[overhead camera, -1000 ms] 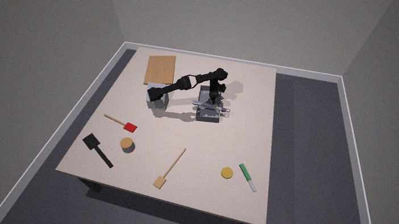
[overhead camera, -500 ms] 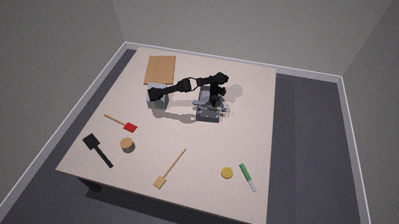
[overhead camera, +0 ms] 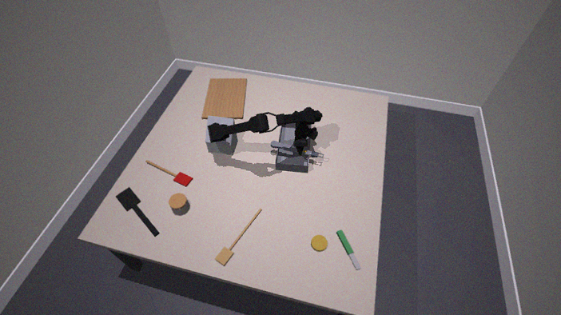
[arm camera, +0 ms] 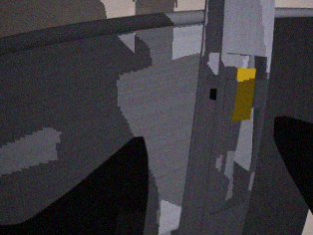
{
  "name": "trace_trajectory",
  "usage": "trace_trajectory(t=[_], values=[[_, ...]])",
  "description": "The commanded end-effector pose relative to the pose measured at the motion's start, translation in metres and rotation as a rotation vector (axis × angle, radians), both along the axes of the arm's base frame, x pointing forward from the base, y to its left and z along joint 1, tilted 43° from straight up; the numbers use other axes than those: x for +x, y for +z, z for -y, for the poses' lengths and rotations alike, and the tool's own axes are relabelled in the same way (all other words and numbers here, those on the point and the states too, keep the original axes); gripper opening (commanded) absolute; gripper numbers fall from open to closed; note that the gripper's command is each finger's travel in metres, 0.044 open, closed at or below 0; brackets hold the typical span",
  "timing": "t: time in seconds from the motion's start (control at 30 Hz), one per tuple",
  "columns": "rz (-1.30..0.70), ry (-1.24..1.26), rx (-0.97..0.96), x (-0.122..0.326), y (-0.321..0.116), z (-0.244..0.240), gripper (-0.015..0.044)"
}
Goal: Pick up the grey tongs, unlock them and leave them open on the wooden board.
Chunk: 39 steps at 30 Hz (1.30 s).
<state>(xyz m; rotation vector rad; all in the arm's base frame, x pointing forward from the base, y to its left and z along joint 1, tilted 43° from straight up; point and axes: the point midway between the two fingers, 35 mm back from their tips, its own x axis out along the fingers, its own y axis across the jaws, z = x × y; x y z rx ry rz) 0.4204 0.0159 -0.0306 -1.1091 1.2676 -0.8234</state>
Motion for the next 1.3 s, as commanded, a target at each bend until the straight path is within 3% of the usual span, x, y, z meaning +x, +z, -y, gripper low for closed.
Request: trace_trajectory(t=[0.0,0.33,0.5,0.93,1.17,1.27], values=[[-0.002,0.004,-0.005,0.001,0.000,0.006,0.0260],[-0.007,-0.004,-0.013,0.002,-0.004,0.021,0.0260],[-0.005,-0.007,-0.007,0.002,-0.004,0.017,0.0129],[-0.005,-0.007,-0.007,0.002,-0.004,0.017,0.0042],[0.002,-0.007,-0.003,0.002,0.001,0.011,-0.0142],[0.024,-0.006,0.007,0.000,0.022,-0.008,-0.0150]])
